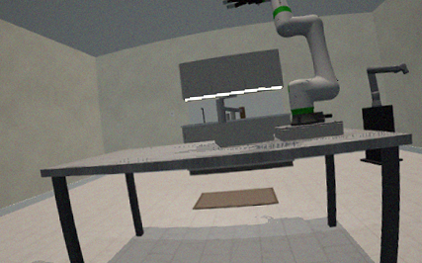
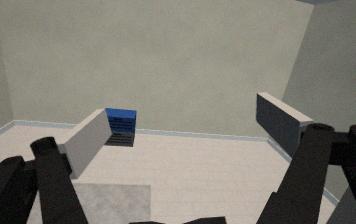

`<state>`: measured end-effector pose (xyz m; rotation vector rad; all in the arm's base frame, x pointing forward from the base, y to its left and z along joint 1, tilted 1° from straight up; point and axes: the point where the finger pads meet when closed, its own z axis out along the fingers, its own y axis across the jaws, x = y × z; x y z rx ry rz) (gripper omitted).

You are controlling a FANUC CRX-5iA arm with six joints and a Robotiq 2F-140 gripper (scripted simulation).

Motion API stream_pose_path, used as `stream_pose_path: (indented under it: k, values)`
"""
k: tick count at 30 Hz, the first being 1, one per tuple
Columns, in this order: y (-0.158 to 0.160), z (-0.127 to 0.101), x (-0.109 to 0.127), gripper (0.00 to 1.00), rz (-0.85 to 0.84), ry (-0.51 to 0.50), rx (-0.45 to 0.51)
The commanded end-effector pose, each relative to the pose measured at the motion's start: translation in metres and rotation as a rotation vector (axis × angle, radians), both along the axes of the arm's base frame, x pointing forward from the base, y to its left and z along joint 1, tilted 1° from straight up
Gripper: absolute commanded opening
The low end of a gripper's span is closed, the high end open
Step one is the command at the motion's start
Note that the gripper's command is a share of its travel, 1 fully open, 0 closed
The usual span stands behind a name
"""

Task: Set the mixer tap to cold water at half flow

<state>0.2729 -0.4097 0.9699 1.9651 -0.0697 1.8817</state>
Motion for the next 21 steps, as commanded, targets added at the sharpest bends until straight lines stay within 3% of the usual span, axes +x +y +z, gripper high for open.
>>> stream_pose_path:
  k: [1, 4, 8, 10, 11, 12, 13, 14, 17, 19, 20, 21]
  values:
    - [-0.004, -0.014, 0.01, 1.0, 0.012, 0.005, 0.051]
    - [-0.009, -0.042, 0.029, 1.0, 0.036, 0.022, 0.149]
    - [-0.007, -0.101, 0.069, 1.0, 0.082, 0.084, 0.343]
    - [-0.007, -0.101, 0.069, 1.0, 0.082, 0.084, 0.343]
    - [-0.004, -0.13, 0.088, 1.0, 0.095, 0.111, 0.399]
    - [-0.004, -0.13, 0.088, 1.0, 0.095, 0.111, 0.399]
    - [0.002, -0.153, 0.102, 1.0, 0.107, 0.143, 0.458]
    - [0.002, -0.154, 0.102, 1.0, 0.107, 0.143, 0.458]
    - [0.017, -0.197, 0.125, 1.0, 0.129, 0.225, 0.577]
    - [0.02, -0.207, 0.132, 1.0, 0.129, 0.225, 0.577]
    - [0.031, -0.231, 0.143, 1.0, 0.137, 0.274, 0.634]
    - [0.033, -0.236, 0.146, 1.0, 0.137, 0.274, 0.634]
